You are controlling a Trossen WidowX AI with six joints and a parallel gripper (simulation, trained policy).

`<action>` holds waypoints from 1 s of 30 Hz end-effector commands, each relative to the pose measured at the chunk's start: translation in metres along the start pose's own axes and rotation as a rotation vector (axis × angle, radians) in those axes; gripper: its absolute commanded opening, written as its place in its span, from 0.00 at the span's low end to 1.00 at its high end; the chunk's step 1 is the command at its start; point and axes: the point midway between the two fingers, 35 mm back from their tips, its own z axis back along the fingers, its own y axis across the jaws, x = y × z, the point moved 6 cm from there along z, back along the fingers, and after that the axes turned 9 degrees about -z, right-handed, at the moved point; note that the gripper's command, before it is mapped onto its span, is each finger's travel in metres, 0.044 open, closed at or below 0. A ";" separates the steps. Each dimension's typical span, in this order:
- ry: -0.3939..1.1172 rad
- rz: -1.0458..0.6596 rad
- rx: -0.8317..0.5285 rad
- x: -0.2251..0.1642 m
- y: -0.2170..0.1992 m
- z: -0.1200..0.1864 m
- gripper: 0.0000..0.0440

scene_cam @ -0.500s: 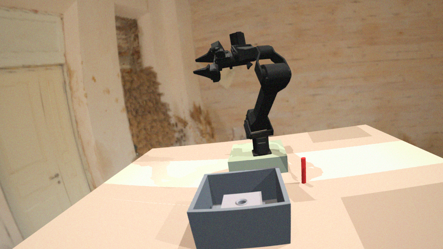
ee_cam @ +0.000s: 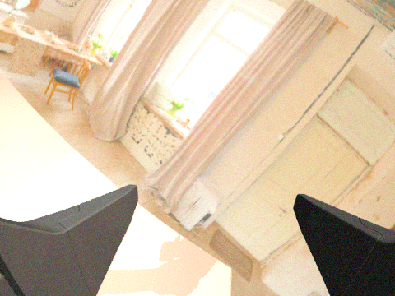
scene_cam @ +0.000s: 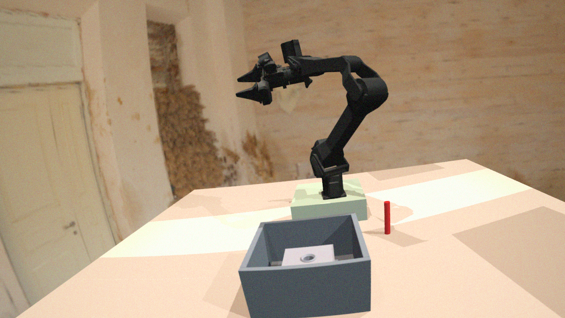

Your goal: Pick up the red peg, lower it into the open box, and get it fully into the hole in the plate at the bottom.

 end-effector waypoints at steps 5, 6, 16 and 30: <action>0.068 -0.210 0.129 -0.004 0.024 -0.031 1.00; 0.081 -0.236 0.145 -0.005 0.028 -0.035 1.00; 0.265 -0.462 0.307 -0.010 0.075 -0.064 1.00; 0.595 -0.600 0.487 -0.009 0.154 -0.076 1.00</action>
